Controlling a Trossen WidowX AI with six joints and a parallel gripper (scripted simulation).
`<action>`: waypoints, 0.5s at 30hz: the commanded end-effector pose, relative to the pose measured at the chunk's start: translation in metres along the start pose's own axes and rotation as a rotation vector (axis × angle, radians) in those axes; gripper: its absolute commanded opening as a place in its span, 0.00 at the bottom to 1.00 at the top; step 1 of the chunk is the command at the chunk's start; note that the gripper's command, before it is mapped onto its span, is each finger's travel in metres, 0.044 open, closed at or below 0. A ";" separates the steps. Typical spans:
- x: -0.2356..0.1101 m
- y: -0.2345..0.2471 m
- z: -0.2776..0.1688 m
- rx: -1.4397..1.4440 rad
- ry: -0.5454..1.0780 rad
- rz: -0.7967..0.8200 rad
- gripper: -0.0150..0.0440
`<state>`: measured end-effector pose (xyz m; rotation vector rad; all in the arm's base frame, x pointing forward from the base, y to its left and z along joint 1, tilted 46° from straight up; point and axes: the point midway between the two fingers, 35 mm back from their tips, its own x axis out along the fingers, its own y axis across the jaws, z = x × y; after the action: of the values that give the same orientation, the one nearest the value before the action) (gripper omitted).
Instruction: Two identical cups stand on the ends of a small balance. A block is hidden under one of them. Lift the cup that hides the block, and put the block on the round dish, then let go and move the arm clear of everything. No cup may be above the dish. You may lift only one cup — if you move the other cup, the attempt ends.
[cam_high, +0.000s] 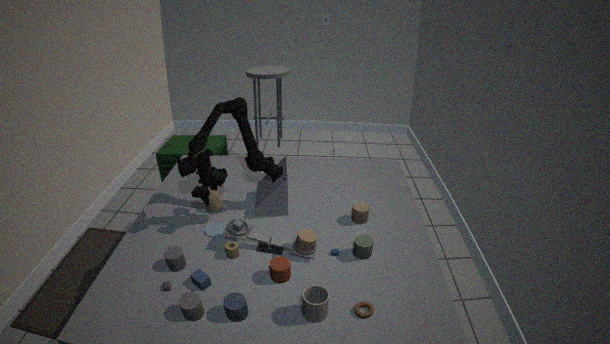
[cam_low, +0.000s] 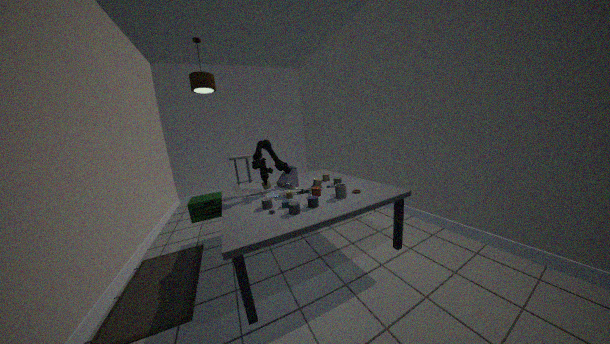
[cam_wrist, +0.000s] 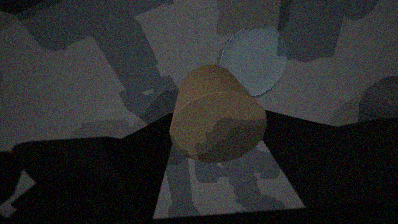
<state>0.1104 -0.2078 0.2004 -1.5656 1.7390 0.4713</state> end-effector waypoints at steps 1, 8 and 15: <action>-0.001 0.008 -0.005 -0.004 0.021 -0.012 0.25; 0.000 0.020 -0.013 -0.015 0.056 -0.014 0.25; 0.019 0.019 -0.014 -0.015 0.056 -0.014 0.25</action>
<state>0.0879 -0.2210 0.2006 -1.6157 1.7706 0.4265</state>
